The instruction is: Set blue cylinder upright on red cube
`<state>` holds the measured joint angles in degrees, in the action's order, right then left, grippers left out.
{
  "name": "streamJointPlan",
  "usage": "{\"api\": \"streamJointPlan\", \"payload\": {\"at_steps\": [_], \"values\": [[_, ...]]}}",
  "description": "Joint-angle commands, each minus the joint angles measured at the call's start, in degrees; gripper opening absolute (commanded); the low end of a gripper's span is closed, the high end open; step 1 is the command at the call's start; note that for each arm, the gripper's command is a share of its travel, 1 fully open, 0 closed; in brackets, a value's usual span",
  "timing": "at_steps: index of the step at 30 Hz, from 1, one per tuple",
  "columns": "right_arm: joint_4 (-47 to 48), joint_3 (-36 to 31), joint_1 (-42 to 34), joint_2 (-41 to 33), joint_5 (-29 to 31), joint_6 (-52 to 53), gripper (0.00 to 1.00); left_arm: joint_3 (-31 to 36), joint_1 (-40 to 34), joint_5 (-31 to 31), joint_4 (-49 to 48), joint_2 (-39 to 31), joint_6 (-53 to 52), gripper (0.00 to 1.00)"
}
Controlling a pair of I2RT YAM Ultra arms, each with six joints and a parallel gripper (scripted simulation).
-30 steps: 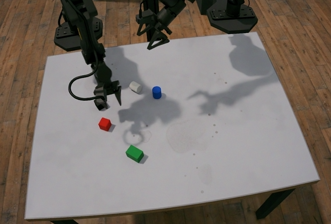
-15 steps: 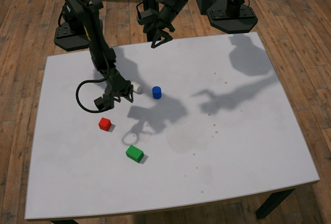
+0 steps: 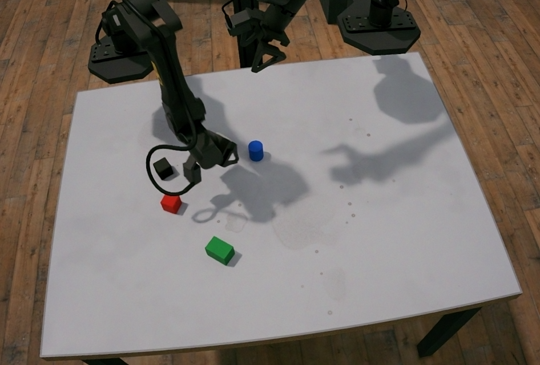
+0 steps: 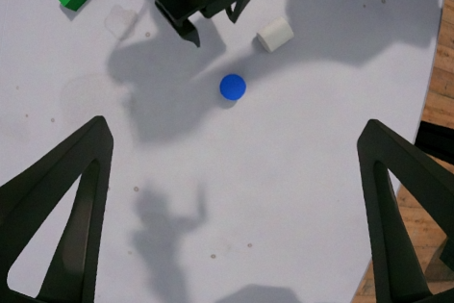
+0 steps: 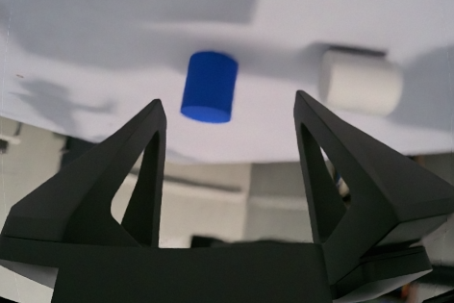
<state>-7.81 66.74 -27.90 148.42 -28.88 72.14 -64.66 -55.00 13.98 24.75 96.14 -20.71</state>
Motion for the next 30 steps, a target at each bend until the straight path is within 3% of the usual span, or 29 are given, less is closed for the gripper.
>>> {"api": "streamJointPlan", "payload": {"at_steps": [1, 8, 30], "values": [[-3.80, 4.15, -1.05, 2.61, -8.87, 8.00, 0.64, -2.90, 0.62, 1.16, 1.15, -2.01, -0.95, 1.00], [-3.20, 9.66, -1.95, 9.09, -16.08, 14.52, 0.64, -3.10, 0.57, 0.68, 1.12, -2.00, -0.50, 1.00], [-0.99, 12.03, -4.21, 11.13, -16.15, 17.26, 0.64, -2.54, 0.32, 0.69, 1.16, -1.41, -0.51, 1.00]]}}
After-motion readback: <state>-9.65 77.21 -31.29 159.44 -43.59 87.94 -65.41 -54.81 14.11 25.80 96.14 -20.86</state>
